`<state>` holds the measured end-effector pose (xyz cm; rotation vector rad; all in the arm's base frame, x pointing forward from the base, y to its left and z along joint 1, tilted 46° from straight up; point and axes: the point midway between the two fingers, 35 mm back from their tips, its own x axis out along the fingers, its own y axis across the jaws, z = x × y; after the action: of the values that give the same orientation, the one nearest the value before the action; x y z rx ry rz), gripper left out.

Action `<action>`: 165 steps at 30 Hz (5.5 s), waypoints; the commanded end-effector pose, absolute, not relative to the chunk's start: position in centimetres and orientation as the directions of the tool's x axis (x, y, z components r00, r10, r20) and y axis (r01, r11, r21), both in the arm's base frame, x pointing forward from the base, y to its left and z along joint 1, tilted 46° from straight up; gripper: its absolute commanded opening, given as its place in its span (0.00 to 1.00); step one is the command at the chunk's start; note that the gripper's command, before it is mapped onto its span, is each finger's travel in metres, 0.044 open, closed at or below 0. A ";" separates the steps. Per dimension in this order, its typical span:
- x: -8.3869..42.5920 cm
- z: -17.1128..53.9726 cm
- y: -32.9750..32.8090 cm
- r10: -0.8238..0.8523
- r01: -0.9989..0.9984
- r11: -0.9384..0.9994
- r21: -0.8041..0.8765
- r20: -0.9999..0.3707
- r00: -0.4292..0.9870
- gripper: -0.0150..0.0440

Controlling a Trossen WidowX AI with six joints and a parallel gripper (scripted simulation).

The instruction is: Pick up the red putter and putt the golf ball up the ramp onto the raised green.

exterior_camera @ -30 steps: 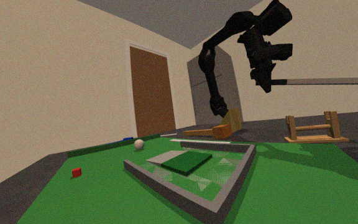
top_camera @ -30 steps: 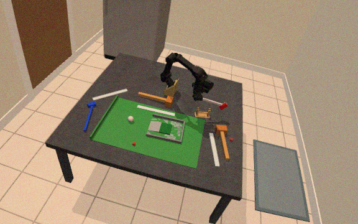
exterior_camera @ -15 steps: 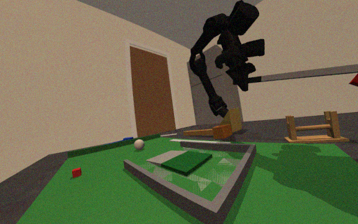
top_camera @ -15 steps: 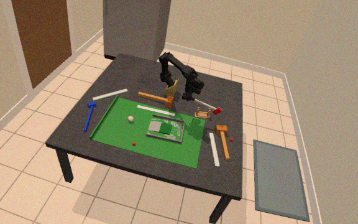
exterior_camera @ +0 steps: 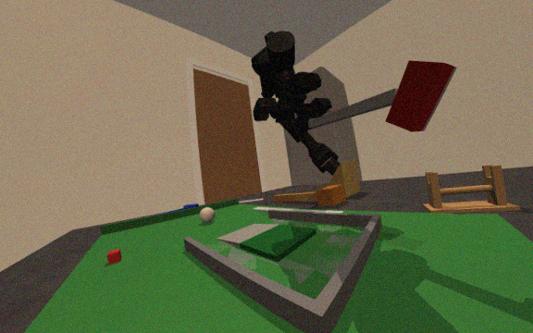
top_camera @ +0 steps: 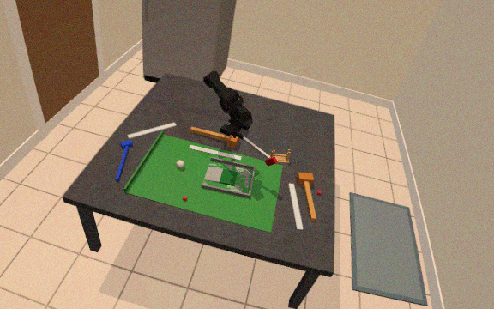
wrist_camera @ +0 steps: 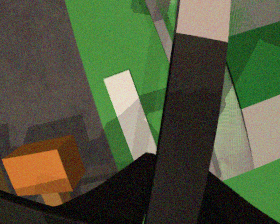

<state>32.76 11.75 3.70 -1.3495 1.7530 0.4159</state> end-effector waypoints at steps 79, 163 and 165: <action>26.1 20.1 -17.2 -0.724 -0.066 0.690 -0.721 -0.686 -0.067 0.25; 25.6 15.4 -6.4 -0.718 -0.071 0.696 -0.715 -0.693 -0.062 0.25; 25.6 15.4 -6.4 -0.718 -0.071 0.696 -0.715 -0.693 -0.062 0.25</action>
<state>25.51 -6.41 15.39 -0.6648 1.5679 -0.6019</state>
